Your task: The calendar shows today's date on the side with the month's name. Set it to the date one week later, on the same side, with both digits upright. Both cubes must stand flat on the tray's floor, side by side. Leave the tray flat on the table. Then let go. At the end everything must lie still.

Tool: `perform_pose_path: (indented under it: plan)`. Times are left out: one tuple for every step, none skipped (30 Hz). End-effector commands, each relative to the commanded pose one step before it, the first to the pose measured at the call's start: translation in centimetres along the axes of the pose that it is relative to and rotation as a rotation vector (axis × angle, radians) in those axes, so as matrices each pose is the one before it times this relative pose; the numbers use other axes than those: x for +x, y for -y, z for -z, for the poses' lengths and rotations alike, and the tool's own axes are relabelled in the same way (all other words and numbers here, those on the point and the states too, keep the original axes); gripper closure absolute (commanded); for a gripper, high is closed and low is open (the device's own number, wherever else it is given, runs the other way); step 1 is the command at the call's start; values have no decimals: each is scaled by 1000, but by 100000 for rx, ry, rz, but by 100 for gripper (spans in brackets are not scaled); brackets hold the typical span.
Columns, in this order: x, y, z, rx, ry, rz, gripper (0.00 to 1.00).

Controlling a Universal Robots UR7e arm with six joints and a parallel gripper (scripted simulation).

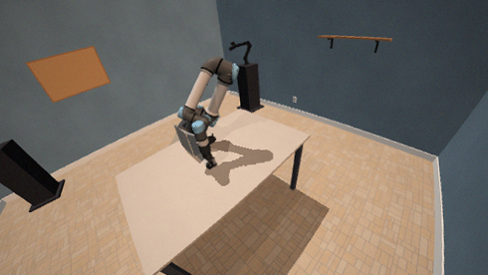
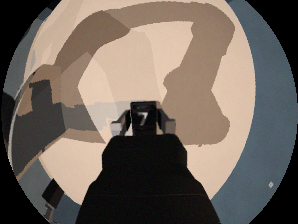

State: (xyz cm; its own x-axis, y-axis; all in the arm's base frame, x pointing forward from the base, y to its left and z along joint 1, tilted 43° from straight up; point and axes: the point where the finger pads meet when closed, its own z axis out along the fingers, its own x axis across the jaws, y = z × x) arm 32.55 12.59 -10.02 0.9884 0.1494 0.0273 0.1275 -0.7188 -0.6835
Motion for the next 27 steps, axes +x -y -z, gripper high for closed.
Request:
perform_pose_path:
  plan:
    - [32, -27, 34, -66, -93, 18, 13]
    - [0, 0, 16, 0, 0, 0, 13]
    - [0, 0, 40, 0, 0, 0, 13]
    - [0, 0, 73, 0, 0, 0, 13]
    - [0, 0, 112, 0, 0, 0, 13]
    - [0, 0, 155, 0, 0, 0, 13]
    - [0, 0, 202, 0, 0, 0, 13]
    - [0, 0, 250, 0, 0, 0, 13]
    - [0, 0, 298, 0, 0, 0, 13]
    - [-1, 1, 344, 0, 0, 0, 13]
    - [1, -1, 390, 0, 0, 0, 13]
    - [0, 0, 431, 0, 0, 0, 13]
    - [0, 0, 0, 0, 0, 0, 13]
    - [0, 0, 0, 0, 0, 0, 13]
    - [0, 0, 466, 0, 0, 0, 13]
    - [0, 0, 494, 0, 0, 0, 13]
    - [0, 0, 513, 0, 0, 0, 13]
    - [0, 0, 525, 0, 0, 0, 13]
    - [0, 0, 529, 0, 0, 0, 13]
    - [0, 0, 525, 0, 0, 0, 13]
    - [0, 0, 513, 0, 0, 0, 13]
    - [0, 0, 493, 0, 0, 0, 13]
    - [0, 0, 465, 0, 0, 0, 13]
    - [0, 0, 430, 0, 0, 0, 13]
    - [0, 0, 389, 0, 0, 0, 13]
    - [-1, 1, 342, 0, 0, 0, 13]
    - [1, -1, 292, 0, 0, 0, 13]
